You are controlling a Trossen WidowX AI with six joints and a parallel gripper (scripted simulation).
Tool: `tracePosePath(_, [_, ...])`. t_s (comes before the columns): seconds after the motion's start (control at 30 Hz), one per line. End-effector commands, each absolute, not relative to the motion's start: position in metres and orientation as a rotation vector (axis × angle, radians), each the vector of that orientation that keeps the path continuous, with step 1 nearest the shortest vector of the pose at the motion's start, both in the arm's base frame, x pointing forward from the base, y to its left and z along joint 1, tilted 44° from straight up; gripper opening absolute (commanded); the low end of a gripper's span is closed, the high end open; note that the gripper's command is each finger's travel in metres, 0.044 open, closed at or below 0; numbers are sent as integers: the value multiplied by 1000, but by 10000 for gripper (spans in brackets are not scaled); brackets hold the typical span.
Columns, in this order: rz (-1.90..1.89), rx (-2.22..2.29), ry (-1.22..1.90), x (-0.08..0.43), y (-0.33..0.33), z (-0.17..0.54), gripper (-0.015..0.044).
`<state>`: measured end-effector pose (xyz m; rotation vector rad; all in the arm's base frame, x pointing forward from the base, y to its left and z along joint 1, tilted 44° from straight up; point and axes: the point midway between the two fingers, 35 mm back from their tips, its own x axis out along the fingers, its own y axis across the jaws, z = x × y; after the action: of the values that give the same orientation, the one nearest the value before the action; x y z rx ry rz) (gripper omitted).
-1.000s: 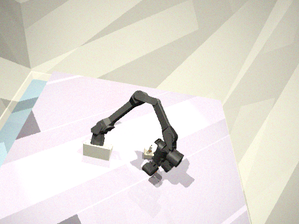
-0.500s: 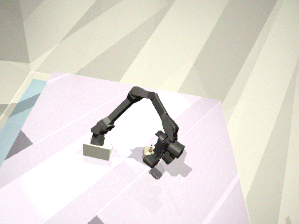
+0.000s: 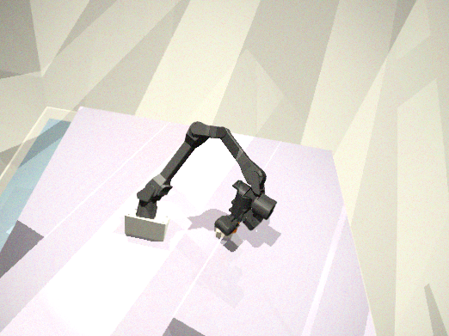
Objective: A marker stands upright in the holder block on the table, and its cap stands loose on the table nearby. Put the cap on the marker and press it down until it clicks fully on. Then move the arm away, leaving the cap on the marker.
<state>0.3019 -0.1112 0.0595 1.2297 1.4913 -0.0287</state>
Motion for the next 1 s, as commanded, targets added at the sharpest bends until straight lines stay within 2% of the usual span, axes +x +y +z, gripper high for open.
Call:
tracePosePath(0.0, [-26,1235,1494,299,-101,73,0])
tracePosePath(0.43, [-23,1237,1496,287,-78,107,0])
tracePosePath(0.97, [-23,1237,1496,290,-69,98,0])
